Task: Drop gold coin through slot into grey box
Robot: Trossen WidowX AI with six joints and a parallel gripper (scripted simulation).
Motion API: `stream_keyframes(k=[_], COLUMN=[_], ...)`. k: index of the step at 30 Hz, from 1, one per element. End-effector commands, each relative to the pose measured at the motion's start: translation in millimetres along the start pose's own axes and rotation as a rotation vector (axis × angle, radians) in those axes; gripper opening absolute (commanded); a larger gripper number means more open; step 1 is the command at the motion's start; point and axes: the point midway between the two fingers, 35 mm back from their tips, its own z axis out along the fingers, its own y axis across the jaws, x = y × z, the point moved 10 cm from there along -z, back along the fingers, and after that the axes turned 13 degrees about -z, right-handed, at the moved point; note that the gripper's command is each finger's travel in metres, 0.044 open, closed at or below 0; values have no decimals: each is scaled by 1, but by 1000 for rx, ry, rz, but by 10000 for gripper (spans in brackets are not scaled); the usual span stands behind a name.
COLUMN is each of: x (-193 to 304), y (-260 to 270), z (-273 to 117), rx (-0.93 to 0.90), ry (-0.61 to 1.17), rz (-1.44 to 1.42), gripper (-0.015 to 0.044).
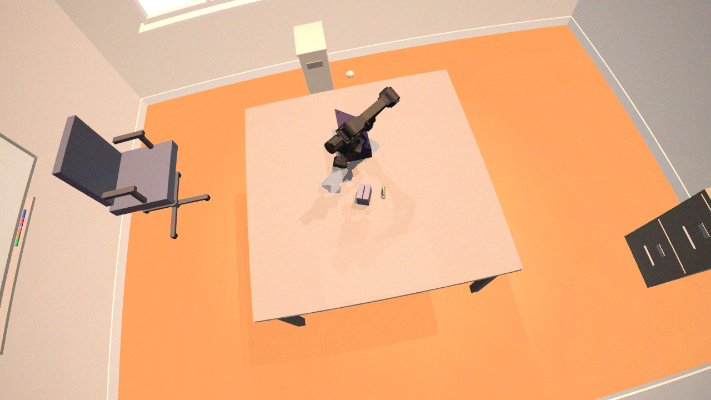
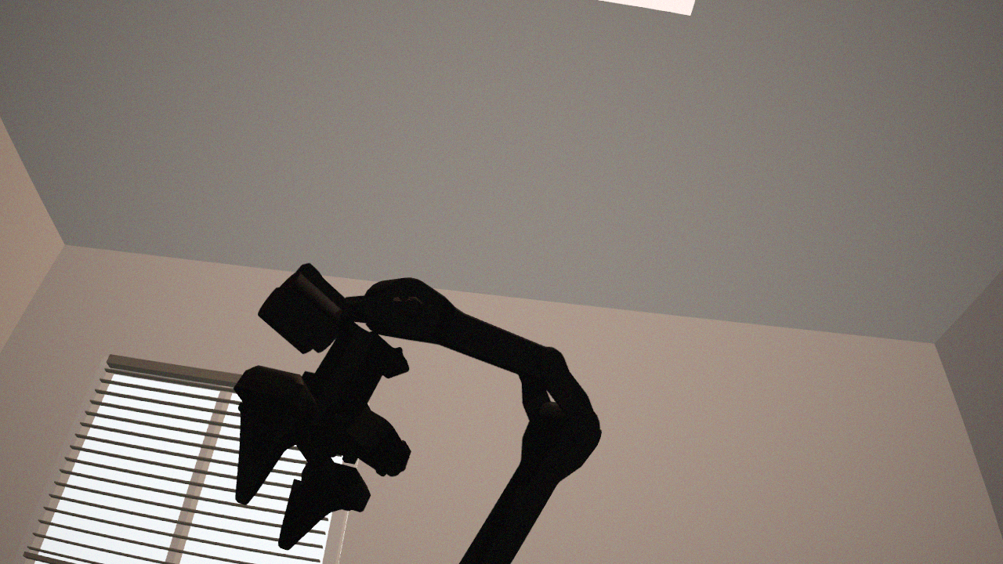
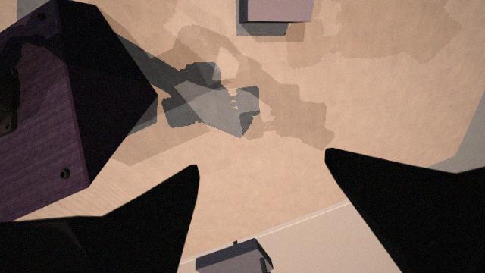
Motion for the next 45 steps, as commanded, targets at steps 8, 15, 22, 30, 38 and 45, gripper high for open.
stream_keyframes(k=[8, 15, 22, 30, 38, 45], x=[-45, -107, -153, -185, -184, -192], y=[-39, -70, -83, -88, -87, -84], z=[22, 50, 70, 85, 85, 119], rx=[11, -40, -134, -233, -233, -234], ry=[-50, -124, -173, -185, -185, -186], rz=[434, 875, 1251, 1534, 1534, 1534], gripper=[190, 161, 161, 161, 161, 161])
